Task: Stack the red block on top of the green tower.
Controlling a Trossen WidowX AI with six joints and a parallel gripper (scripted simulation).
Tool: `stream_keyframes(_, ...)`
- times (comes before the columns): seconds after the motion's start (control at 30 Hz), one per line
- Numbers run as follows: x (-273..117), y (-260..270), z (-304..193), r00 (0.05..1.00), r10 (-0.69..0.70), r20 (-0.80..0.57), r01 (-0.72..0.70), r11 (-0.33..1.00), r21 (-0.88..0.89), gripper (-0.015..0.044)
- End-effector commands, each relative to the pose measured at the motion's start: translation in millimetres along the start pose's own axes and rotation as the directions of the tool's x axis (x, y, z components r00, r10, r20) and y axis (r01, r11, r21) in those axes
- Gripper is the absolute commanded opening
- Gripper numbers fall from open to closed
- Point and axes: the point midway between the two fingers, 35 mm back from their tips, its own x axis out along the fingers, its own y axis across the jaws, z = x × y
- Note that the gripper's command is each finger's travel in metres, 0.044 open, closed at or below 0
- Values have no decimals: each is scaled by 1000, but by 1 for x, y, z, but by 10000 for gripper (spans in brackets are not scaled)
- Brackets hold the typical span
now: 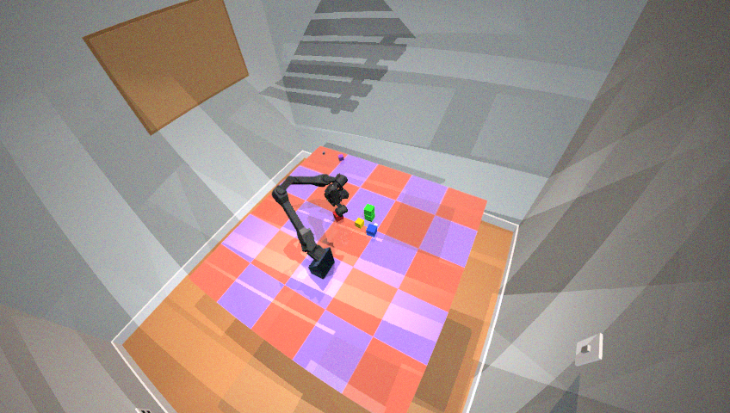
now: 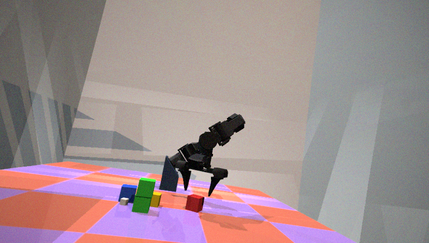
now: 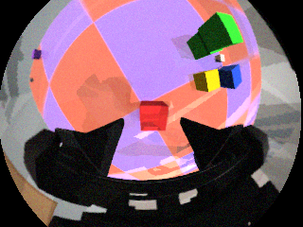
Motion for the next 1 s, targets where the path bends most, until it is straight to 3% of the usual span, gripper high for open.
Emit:
stream_keyframes(0.0, 10, -2, -2, 1000, -2, -11, 2, 1000, 10, 440)
stream_keyframes(0.97, 49, -2, -4, 1000, 2, -12, -1, 1000, 11, 440)
